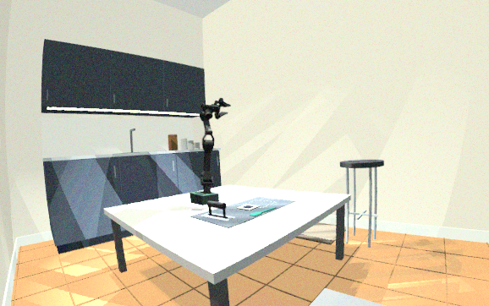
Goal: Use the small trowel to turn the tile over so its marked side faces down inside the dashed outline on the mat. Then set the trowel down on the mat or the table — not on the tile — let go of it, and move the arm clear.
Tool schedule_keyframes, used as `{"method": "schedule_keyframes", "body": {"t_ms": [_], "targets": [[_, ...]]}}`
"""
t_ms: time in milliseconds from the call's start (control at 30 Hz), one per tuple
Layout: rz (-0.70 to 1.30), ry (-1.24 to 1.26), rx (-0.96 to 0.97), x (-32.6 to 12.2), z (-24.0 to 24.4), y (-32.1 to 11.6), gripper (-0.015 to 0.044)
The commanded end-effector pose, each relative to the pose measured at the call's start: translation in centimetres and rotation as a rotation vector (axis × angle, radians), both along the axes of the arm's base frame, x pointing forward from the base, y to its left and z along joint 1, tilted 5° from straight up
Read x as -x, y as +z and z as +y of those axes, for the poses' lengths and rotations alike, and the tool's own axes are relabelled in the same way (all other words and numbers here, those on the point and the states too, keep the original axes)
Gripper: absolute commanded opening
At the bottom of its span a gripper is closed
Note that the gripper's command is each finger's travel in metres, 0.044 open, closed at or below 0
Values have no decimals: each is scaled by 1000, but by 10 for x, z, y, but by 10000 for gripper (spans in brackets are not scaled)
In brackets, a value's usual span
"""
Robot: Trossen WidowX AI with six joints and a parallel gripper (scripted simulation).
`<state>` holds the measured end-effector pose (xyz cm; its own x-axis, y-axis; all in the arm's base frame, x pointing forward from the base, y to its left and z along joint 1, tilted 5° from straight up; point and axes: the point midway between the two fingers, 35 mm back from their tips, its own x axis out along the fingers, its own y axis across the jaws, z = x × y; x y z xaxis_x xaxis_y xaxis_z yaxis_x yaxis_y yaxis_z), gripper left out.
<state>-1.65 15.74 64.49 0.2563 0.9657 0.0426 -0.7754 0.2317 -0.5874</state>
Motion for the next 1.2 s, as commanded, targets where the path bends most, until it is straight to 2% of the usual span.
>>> {"method": "schedule_keyframes", "body": {"t_ms": [0, 333, 367, 667, 800, 1167], "targets": [[0, 0, 0, 0, 0, 0, 374], [0, 0, 0, 0, 0, 0, 111], [0, 0, 0, 0, 0, 0, 100], [0, 0, 0, 0, 0, 0, 100], [0, 0, 0, 0, 0, 0, 0], [0, 0, 0, 0, 0, 0, 0]]}}
